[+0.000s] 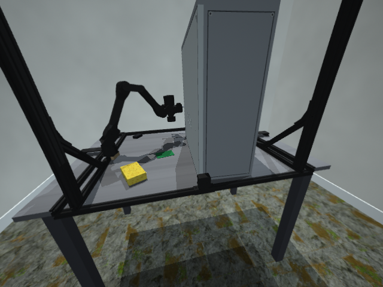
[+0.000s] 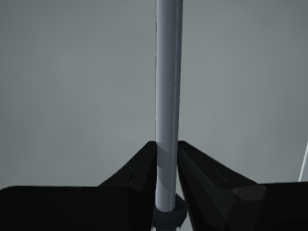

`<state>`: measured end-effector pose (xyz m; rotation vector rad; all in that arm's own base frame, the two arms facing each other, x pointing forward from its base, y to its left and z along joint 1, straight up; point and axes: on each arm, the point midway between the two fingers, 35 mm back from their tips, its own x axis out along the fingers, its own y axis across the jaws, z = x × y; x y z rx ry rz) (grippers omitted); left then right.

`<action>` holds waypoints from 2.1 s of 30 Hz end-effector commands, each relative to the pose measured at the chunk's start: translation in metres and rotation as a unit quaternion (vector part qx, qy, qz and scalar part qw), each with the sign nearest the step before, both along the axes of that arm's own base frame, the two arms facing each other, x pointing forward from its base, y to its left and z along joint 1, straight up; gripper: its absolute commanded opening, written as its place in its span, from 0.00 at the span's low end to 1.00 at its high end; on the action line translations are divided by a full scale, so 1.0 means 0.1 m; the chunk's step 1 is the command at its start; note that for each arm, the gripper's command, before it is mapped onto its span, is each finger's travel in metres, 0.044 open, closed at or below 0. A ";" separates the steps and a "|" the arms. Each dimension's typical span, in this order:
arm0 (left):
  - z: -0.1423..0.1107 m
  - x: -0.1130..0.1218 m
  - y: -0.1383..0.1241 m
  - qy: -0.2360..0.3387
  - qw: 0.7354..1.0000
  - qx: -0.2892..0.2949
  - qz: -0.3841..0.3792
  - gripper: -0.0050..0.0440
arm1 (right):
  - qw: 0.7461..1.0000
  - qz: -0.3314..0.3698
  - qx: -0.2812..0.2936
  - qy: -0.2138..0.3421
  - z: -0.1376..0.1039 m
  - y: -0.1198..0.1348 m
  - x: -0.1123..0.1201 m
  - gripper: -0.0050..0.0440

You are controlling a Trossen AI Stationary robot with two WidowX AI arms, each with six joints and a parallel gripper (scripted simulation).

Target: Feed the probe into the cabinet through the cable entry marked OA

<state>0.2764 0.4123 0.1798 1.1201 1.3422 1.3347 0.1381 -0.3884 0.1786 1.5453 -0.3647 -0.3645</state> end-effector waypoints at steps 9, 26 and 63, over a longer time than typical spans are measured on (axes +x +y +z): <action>0.01 0.00 0.00 -0.001 1.000 0.002 0.002 0.10 | 1.000 0.000 -0.003 0.001 0.01 -0.09 0.13 1.00; 0.01 0.00 0.00 -0.001 1.000 0.002 0.002 0.10 | 1.000 0.000 -0.003 0.001 0.00 -0.18 0.32 1.00; 0.01 0.00 0.00 -0.001 1.000 0.002 0.002 0.10 | 1.000 0.000 -0.003 0.001 0.00 -0.34 0.65 0.71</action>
